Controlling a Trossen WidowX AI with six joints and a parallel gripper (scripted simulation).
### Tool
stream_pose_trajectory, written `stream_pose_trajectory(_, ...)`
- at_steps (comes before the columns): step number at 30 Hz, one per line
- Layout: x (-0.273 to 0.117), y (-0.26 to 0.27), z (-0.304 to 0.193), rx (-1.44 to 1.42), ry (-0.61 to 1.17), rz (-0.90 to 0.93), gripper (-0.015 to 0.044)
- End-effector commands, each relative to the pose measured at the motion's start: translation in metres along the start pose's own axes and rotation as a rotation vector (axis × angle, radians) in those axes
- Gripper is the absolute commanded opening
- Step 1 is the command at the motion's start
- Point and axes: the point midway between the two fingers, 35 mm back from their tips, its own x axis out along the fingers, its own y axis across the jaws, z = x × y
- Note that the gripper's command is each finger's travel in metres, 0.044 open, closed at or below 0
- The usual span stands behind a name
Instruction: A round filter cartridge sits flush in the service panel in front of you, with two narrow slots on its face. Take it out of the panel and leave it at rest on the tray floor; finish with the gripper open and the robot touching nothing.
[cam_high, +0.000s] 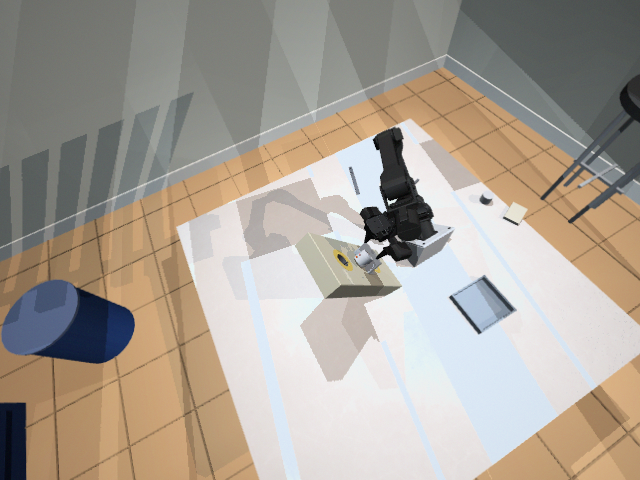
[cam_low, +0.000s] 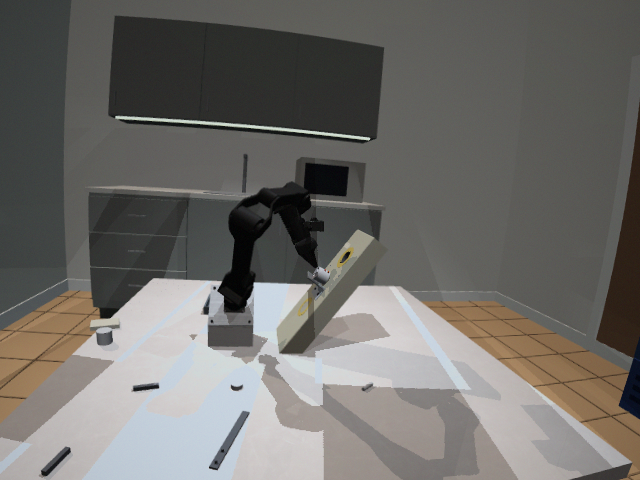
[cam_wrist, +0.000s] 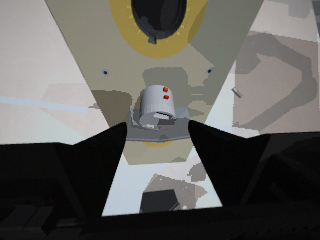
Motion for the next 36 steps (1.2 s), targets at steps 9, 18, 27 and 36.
stream_pose_trajectory(9,0.021,0.000,-0.001,-0.011,0.004,0.001,0.0305)
stream_pose_trajectory(18,0.035,-0.001,-0.001,-0.010,0.003,-0.002,0.0305)
stream_pose_trajectory(27,0.036,-0.001,-0.001,-0.005,0.005,0.001,0.0239)
stream_pose_trajectory(36,0.036,-0.001,-0.001,-0.005,0.005,0.001,0.0159)
